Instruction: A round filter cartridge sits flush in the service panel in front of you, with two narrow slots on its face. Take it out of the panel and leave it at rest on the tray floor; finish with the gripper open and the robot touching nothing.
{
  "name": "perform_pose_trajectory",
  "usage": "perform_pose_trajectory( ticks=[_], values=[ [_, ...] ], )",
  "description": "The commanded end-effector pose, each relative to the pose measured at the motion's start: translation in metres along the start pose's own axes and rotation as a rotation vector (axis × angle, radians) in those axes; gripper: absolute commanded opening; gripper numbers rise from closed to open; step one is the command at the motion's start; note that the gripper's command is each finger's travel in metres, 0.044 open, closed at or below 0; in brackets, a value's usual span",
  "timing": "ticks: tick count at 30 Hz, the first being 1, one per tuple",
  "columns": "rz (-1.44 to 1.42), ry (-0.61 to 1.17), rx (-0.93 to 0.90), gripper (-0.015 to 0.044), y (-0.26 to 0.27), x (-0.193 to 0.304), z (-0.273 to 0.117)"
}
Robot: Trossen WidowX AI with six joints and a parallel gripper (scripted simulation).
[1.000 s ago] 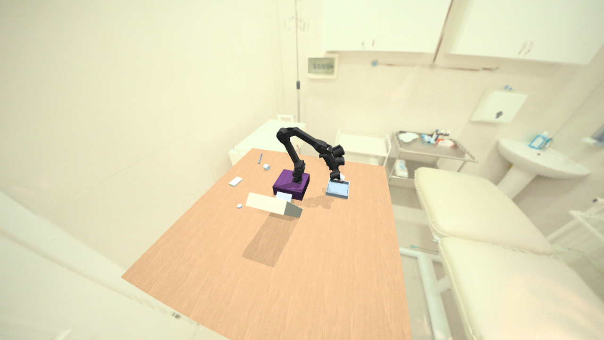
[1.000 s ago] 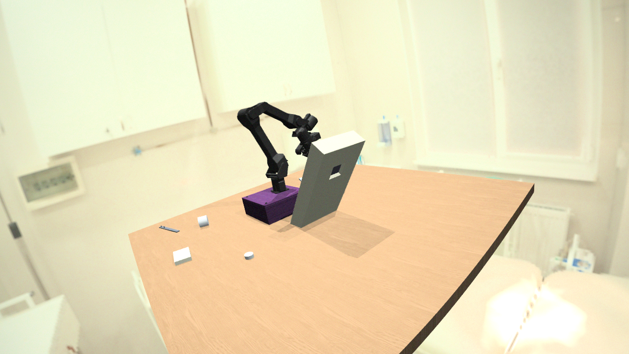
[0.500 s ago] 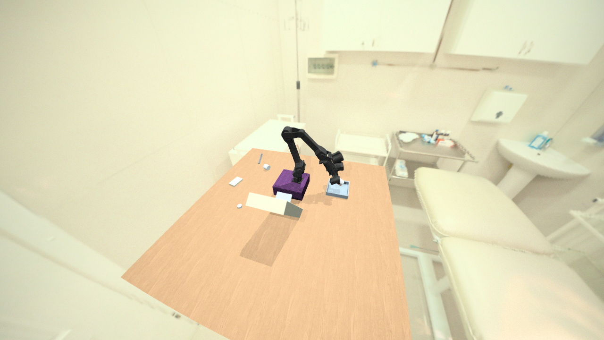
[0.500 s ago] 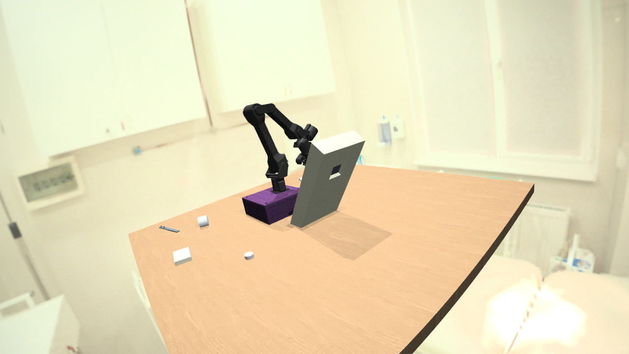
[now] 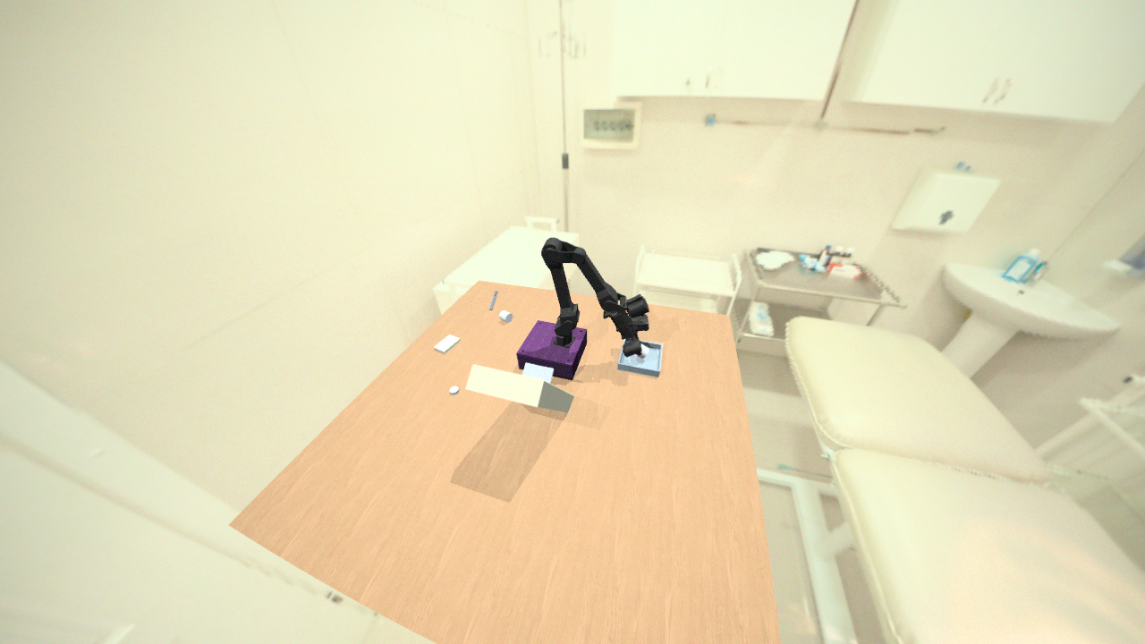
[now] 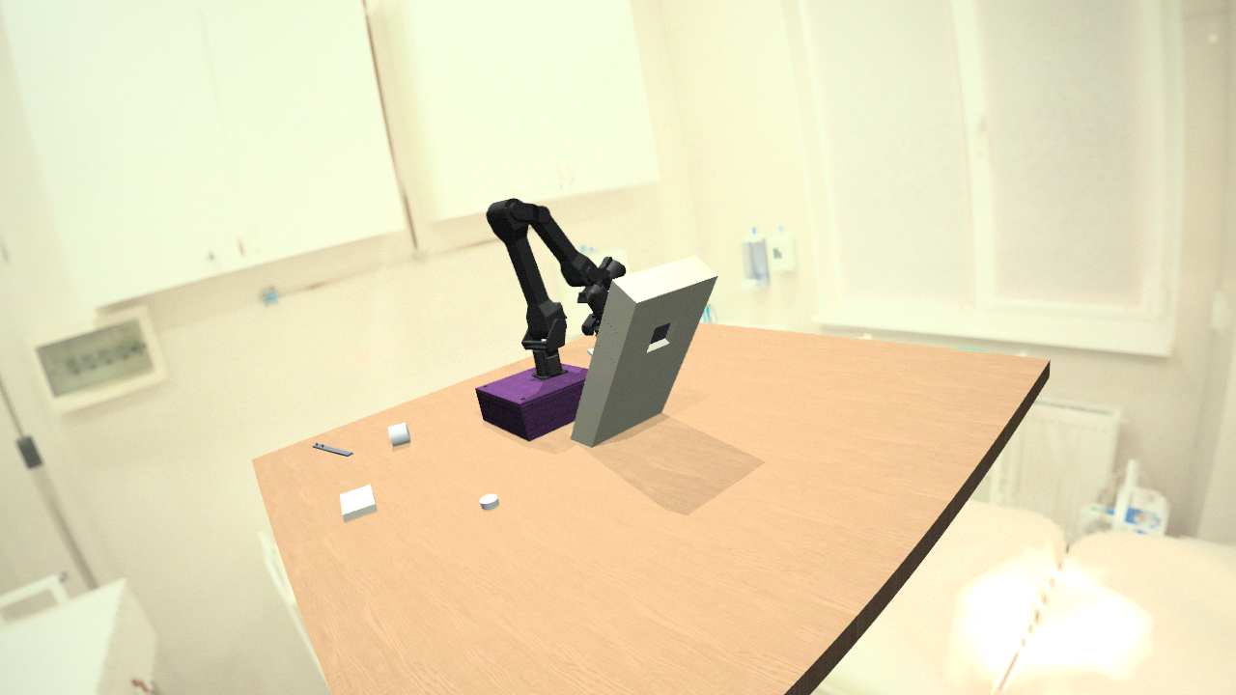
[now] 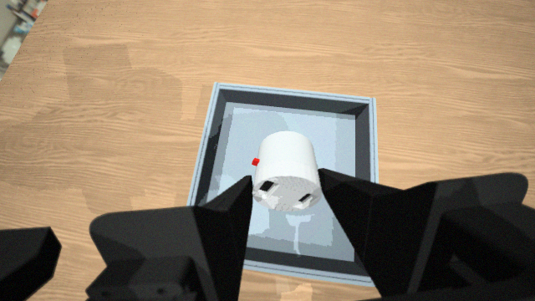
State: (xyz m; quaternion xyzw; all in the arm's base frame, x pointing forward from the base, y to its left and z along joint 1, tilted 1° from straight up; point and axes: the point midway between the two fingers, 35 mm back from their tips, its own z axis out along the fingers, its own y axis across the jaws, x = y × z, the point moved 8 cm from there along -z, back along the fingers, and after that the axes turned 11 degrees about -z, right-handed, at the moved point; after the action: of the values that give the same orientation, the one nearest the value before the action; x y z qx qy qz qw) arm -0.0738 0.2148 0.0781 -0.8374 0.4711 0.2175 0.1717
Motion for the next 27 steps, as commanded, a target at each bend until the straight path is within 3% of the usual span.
perform_pose_trajectory(
  ticks=[1, 10, 14, 19, 27],
  values=[
    [0.000, -0.007, 0.001, 0.0210, 0.000, -0.002, -0.001],
    [0.000, -0.007, 0.001, 0.0440, 0.000, -0.002, -0.001],
    [0.000, -0.006, 0.001, 0.0440, -0.001, -0.007, -0.007],
    [0.000, -0.003, 0.001, 0.0440, -0.006, -0.035, -0.059],
    [0.002, -0.001, 0.002, 0.0440, -0.006, -0.031, -0.048]
  ],
)
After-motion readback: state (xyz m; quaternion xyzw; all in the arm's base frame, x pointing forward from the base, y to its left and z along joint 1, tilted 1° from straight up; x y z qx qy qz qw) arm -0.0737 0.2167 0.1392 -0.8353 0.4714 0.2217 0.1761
